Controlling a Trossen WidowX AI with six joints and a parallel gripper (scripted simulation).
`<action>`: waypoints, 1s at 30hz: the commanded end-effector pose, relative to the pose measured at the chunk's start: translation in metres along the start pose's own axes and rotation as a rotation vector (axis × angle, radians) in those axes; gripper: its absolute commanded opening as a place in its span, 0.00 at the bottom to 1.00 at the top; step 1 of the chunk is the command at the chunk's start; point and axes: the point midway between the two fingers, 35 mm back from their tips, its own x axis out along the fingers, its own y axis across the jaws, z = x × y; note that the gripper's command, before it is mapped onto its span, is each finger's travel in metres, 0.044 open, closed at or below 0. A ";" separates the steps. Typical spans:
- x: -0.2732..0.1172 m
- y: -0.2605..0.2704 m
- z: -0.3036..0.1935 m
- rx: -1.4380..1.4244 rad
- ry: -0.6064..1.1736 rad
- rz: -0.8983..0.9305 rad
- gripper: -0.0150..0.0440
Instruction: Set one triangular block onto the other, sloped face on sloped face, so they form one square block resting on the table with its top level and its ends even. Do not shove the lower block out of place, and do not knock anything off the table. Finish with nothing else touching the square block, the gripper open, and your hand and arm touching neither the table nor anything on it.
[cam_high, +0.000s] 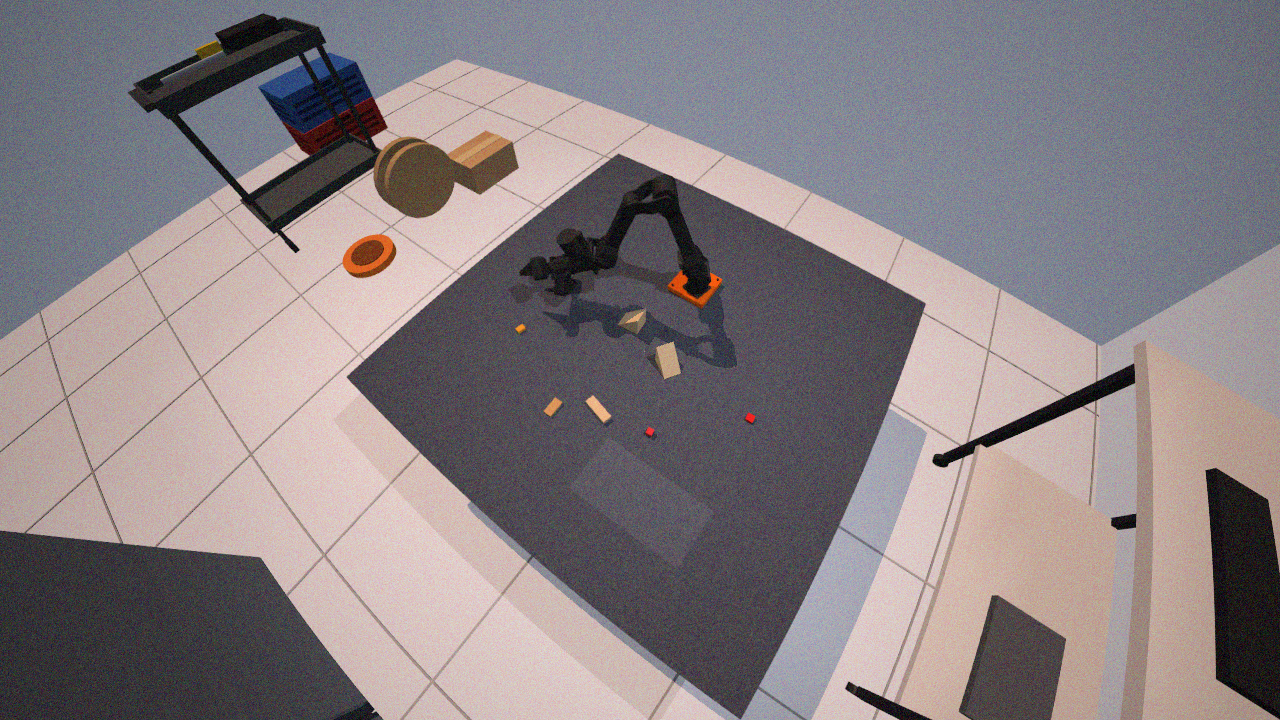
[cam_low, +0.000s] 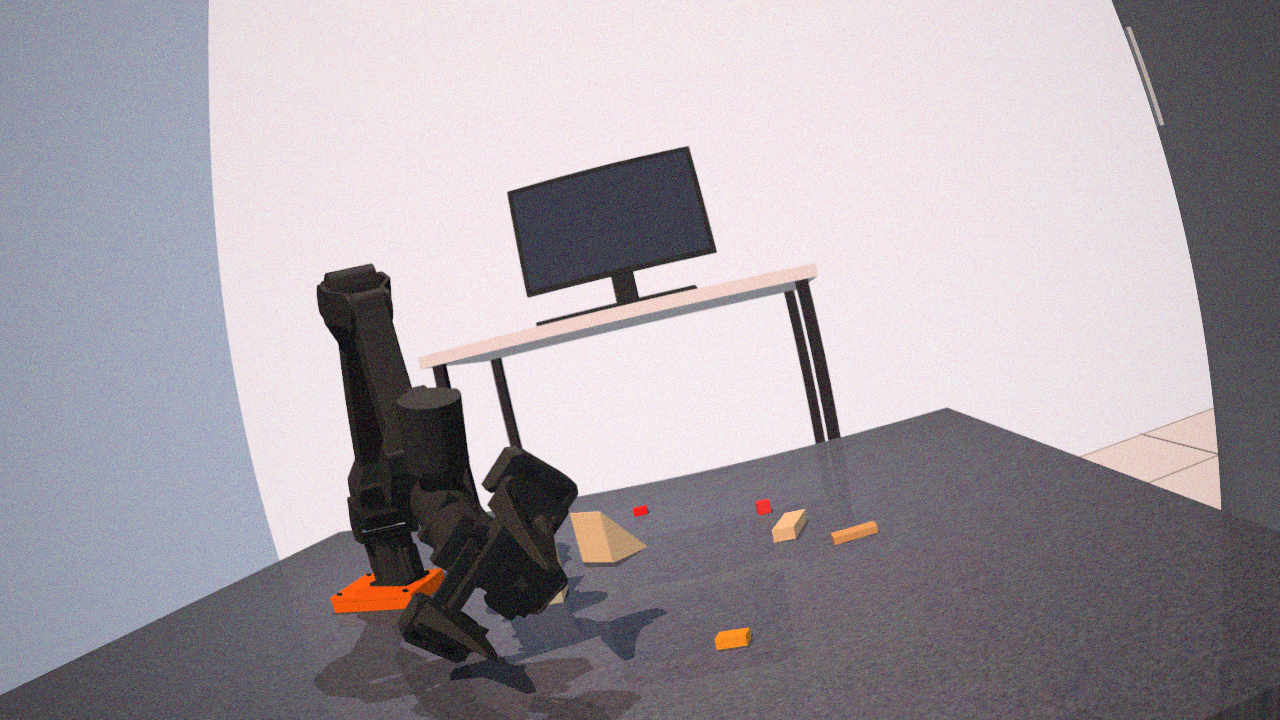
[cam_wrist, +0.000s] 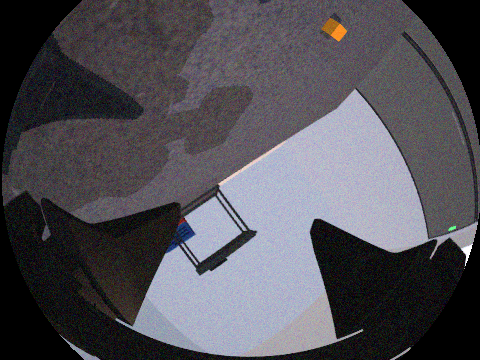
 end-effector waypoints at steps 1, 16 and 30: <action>-0.001 -0.001 0.002 0.004 -0.009 0.000 0.98; -0.119 -0.049 0.132 0.367 -0.747 0.219 1.00; -0.324 -0.040 0.182 0.625 -1.299 0.860 1.00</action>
